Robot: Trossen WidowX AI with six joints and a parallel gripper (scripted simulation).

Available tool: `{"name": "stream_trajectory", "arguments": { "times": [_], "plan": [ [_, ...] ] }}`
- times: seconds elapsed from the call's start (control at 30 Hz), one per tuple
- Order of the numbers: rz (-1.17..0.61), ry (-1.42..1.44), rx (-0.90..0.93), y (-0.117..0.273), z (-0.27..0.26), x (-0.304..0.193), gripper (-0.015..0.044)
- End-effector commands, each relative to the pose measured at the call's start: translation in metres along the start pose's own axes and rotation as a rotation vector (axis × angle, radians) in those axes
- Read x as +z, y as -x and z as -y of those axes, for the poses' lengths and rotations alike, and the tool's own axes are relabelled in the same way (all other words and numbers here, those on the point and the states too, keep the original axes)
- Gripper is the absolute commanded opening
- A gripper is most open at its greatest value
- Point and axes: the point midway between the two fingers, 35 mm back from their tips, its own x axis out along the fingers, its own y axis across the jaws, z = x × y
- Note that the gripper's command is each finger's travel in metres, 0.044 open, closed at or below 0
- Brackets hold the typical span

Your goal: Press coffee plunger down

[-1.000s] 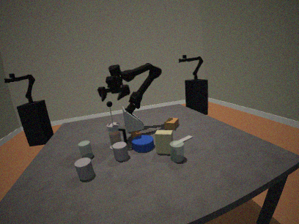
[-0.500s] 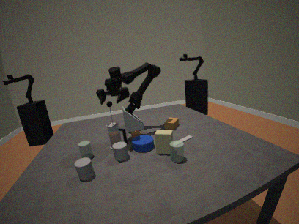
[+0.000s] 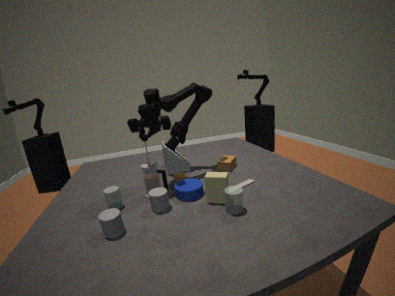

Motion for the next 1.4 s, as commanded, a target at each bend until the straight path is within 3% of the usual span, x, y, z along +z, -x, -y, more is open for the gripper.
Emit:
{"name": "stream_trajectory", "arguments": {
  "times": [0.0, 1.37],
  "plan": [
    [-0.002, -0.006, -0.002, 0.0, 0.0, -0.001, 0.012],
    [-0.005, -0.006, -0.004, -0.038, 0.004, -0.044, 0.012]
  ]
}}
